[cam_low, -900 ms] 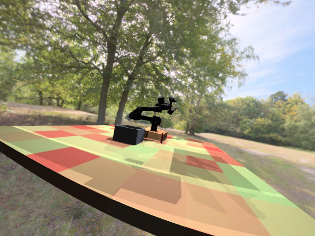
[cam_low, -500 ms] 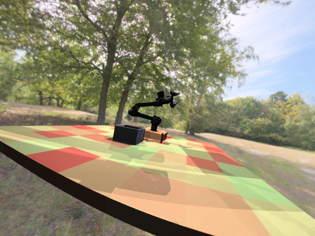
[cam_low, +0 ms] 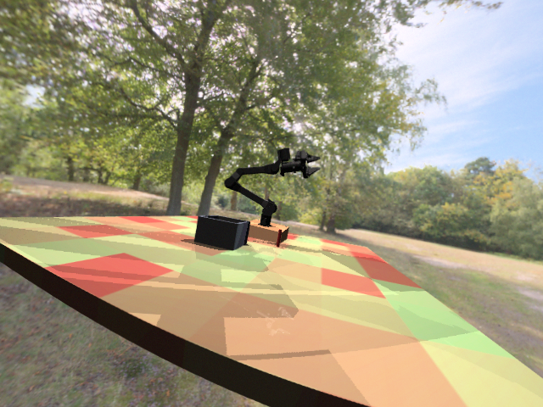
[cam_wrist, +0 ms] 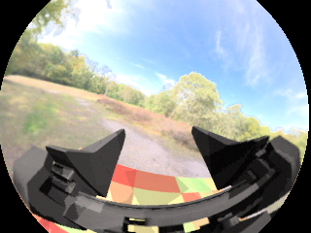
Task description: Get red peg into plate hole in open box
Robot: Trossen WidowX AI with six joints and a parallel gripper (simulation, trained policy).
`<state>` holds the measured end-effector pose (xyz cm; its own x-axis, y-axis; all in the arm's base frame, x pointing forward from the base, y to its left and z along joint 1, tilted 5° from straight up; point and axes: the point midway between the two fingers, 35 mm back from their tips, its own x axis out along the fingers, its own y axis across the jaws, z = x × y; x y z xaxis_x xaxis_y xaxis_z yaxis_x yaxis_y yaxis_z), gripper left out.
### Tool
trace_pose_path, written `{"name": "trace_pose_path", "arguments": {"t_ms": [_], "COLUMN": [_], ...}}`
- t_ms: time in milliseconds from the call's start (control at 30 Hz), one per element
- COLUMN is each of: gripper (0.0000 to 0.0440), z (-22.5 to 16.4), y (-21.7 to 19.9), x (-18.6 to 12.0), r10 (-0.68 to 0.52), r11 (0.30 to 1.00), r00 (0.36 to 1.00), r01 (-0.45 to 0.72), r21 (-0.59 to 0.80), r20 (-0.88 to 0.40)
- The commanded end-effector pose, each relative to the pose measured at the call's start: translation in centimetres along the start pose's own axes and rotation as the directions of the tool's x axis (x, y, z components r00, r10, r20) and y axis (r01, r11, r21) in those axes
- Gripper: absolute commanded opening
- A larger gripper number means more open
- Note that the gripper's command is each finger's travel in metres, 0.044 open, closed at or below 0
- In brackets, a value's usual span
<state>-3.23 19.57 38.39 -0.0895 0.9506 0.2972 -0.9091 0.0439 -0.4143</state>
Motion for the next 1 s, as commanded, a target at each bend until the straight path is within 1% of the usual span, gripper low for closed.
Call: {"name": "trace_pose_path", "arguments": {"t_ms": [0, 233, 467, 700, 967], "gripper": [0.0436, 0.0433, 0.0431, 0.0431, 0.0434], "z": [-1.6, -5.1, -8.7, -12.3, -16.0], "y": [-1.1, -3.6, -6.0, -8.3, -10.4], "x": [0.8, 1.8, 1.7, 0.6, -1.4], "r10": [-0.047, -0.143, -0.222, -0.279, -0.31], "r11": [0.996, 0.962, 0.889, 0.774, 0.596], "r00": [0.995, 0.952, 0.871, 0.761, 0.611], "r01": [0.054, 0.197, 0.365, 0.539, 0.722], "r21": [0.069, 0.187, 0.276, 0.332, 0.351], "r20": [-0.091, -0.272, -0.438, -0.585, -0.728]}}
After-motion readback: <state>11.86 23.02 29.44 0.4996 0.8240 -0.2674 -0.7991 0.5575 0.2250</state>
